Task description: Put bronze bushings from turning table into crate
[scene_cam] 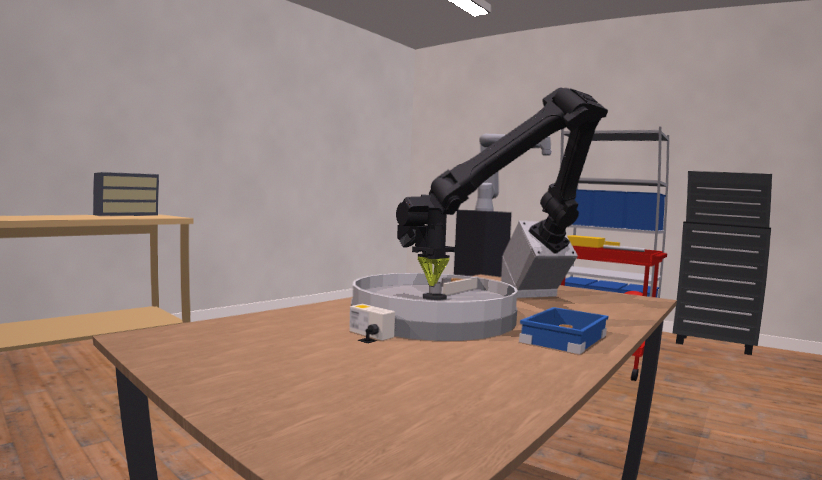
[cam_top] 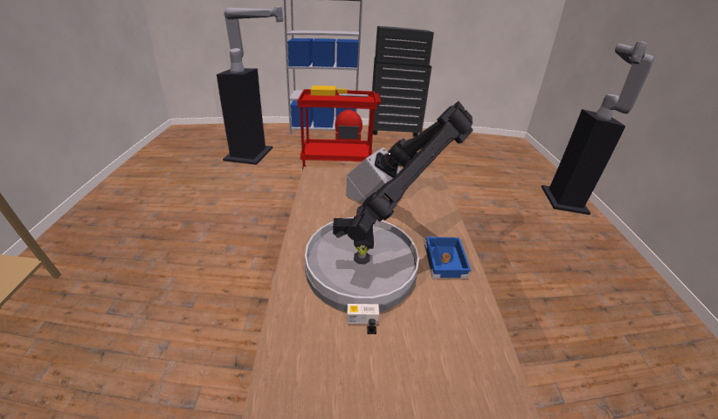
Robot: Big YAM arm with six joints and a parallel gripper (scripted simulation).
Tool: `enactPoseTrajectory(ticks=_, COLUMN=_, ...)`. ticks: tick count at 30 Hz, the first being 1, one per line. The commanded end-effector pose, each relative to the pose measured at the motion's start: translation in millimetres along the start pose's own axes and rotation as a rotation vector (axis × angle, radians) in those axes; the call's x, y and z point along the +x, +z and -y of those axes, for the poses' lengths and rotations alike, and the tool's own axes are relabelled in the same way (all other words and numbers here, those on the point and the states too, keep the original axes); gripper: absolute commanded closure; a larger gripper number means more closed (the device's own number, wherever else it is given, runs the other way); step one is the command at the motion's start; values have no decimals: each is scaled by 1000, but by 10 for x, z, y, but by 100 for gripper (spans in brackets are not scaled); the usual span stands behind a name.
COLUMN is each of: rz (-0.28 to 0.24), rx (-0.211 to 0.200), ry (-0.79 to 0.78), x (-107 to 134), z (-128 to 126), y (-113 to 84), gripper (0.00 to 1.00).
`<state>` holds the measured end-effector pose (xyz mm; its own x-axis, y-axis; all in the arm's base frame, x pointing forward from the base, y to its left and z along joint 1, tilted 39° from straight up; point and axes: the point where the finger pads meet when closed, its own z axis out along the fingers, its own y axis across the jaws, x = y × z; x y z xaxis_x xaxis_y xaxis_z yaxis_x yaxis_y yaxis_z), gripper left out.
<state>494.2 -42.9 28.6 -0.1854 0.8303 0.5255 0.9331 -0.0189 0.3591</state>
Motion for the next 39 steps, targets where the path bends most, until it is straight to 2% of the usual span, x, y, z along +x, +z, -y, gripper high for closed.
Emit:
enactPoseTrajectory(ticks=1, rz=16, rx=-36, ry=-29, x=36, z=-197, y=-105, gripper=100)
enactPoseTrajectory(ticks=39, rz=17, rx=-35, ry=-23, x=19, z=-244, y=-119, gripper=100)
